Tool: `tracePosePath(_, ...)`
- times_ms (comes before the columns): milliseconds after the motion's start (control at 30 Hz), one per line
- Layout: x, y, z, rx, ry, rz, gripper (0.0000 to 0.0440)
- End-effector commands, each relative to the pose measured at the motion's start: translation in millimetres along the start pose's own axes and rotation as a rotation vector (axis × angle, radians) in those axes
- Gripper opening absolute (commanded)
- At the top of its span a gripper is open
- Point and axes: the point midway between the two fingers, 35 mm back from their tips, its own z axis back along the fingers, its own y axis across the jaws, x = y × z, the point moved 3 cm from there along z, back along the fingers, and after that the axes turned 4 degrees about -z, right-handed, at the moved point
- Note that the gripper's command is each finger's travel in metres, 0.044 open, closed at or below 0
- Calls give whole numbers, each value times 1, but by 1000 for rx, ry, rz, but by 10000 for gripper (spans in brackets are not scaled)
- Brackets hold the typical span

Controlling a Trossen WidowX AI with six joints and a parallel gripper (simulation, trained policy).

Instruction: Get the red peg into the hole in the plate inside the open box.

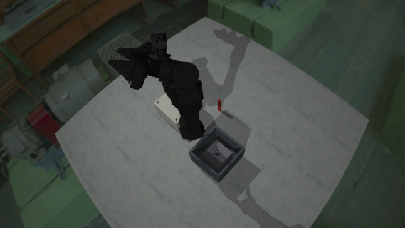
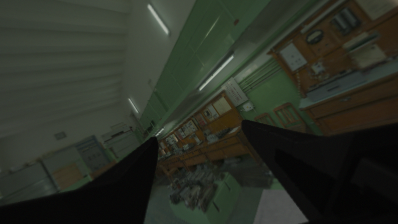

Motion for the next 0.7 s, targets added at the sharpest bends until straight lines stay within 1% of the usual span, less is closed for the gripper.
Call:
tracePosePath(0,2,-6,-5,-23,-13,-1,417)
tracePosePath(67,8,-21,-16,-83,-44,-19,440)
tracePosePath(333,28,-84,-46,-314,-157,-130,437)
tracePosePath(500,41,-125,-55,-454,-231,-206,438)
tracePosePath(667,53,-166,-57,-593,-315,-272,440)
